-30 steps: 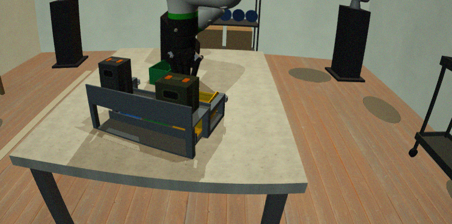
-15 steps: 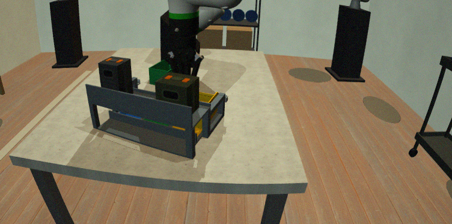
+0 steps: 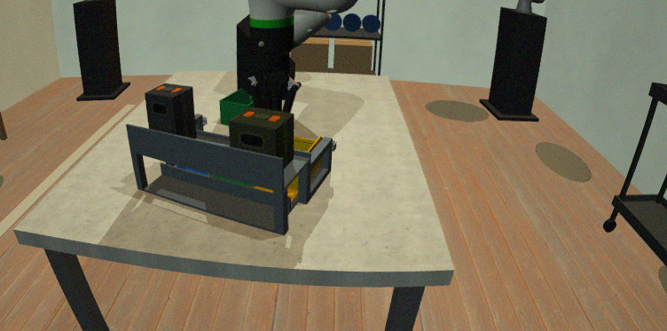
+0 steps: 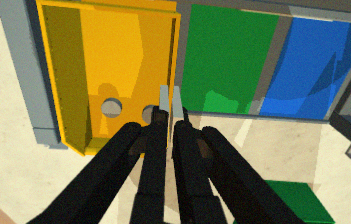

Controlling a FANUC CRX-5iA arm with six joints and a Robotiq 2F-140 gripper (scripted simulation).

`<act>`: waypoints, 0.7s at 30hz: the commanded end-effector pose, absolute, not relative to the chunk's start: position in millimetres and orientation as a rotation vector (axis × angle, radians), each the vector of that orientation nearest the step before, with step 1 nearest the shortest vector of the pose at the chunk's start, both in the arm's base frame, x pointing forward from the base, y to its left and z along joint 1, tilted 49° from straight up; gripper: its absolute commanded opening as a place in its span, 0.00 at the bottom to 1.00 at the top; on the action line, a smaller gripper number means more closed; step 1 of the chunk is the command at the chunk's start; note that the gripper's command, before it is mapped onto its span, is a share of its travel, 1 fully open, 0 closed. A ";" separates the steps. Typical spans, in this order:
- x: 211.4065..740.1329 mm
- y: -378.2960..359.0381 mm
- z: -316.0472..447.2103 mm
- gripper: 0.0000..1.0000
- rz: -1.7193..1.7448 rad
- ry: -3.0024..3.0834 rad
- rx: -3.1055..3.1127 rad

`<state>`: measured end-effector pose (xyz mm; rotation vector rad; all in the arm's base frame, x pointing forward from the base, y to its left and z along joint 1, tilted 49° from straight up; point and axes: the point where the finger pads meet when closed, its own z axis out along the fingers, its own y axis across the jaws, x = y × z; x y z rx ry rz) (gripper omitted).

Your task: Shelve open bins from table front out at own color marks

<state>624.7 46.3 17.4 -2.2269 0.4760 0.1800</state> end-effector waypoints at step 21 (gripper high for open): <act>624.8 46.0 17.5 0.06 0.179 0.476 -2.227</act>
